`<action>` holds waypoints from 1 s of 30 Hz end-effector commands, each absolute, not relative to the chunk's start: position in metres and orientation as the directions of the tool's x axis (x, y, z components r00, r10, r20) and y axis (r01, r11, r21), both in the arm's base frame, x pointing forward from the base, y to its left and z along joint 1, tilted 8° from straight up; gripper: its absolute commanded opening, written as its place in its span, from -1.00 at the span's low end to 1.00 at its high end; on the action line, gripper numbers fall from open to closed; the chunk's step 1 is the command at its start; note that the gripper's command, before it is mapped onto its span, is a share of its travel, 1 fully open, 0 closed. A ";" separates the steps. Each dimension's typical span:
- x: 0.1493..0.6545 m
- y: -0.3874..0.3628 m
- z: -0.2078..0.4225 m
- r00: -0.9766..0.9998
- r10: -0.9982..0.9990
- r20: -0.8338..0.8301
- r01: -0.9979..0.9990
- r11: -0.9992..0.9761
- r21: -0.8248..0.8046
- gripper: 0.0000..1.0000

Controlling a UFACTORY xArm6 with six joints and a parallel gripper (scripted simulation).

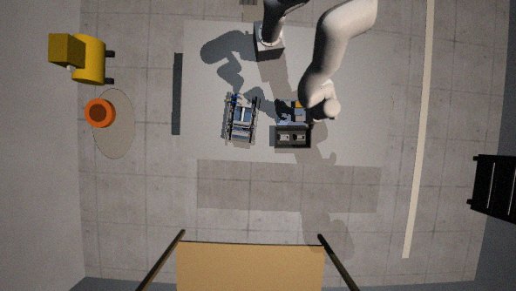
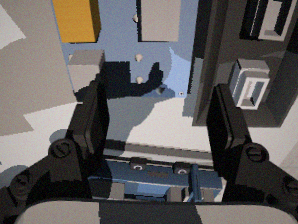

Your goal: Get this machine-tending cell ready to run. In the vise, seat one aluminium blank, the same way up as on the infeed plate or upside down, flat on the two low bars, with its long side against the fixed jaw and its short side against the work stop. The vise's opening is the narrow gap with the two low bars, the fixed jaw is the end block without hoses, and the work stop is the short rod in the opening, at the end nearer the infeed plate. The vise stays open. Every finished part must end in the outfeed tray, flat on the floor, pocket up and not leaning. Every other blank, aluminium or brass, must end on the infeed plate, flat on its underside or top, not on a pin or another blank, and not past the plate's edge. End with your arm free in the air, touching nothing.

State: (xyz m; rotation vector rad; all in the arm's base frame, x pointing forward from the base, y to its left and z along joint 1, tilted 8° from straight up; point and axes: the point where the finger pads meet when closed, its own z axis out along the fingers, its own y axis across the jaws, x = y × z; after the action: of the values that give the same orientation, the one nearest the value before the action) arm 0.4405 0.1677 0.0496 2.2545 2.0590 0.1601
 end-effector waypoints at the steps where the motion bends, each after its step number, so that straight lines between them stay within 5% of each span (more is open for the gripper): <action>1: 0.443 0.168 0.042 0.089 0.996 0.022 0.987 -0.091 0.136 0.37; 30: 0.456 0.170 -0.052 0.089 0.996 0.022 0.987 -0.091 0.136 0.37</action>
State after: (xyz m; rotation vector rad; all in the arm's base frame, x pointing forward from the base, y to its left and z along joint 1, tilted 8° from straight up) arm 0.4532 0.1687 -0.0475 2.2552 2.0599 0.1595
